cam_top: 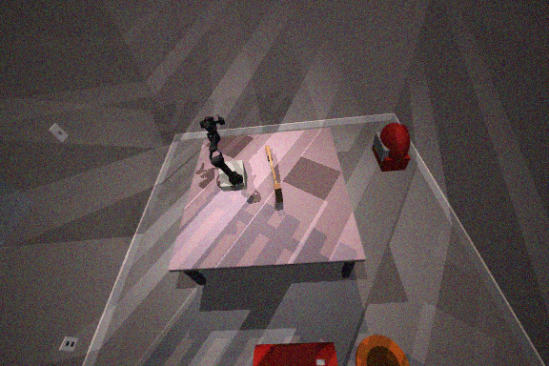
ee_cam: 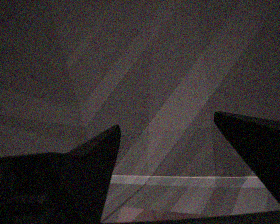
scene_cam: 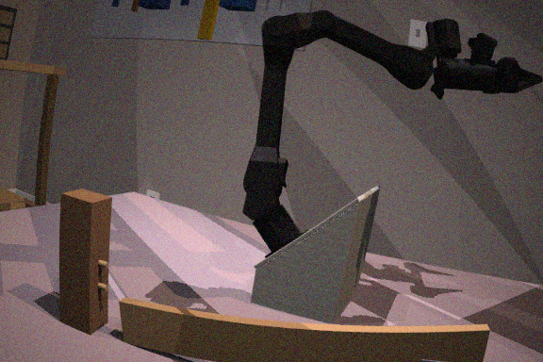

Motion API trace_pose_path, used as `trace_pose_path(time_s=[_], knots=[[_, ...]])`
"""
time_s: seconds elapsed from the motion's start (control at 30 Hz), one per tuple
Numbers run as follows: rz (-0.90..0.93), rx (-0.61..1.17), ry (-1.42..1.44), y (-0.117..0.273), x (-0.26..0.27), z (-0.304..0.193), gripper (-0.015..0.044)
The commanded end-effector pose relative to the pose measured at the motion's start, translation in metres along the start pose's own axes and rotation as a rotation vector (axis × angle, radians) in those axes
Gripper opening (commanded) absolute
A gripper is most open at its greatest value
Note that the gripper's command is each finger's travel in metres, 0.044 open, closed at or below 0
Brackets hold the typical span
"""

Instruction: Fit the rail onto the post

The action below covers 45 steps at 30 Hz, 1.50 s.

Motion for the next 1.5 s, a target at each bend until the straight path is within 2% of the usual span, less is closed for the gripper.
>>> trace_pose_path(time_s=[0.0,0.17,0.37,0.6,0.8,1.07,1.37,1.47], knots=[[-0.131,0.057,0.052,0.005,-0.061,0.004,0.044],[-0.278,0.134,0.1,0.016,-0.124,0.006,0.044],[-0.493,0.3,0.17,0.052,-0.22,-0.001,0.044],[-0.679,0.575,0.216,0.119,-0.317,-0.024,0.044],[-0.755,0.86,0.219,0.193,-0.379,-0.056,0.044],[-0.686,1.292,0.164,0.309,-0.424,-0.11,0.044],[-0.347,1.687,0.039,0.441,-0.421,-0.165,0.044],[-0.273,1.729,0.017,0.46,-0.416,-0.172,0.044]])
Point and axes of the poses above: the point midway between the two fingers, 35 mm back from their tips, its own y axis back along the fingers, its own x axis across the jaws, z = x × y, the point moved 2 cm from there along y, back along the fingers, and after that the axes turned 6 degrees about -y, right-handed, at the moved point
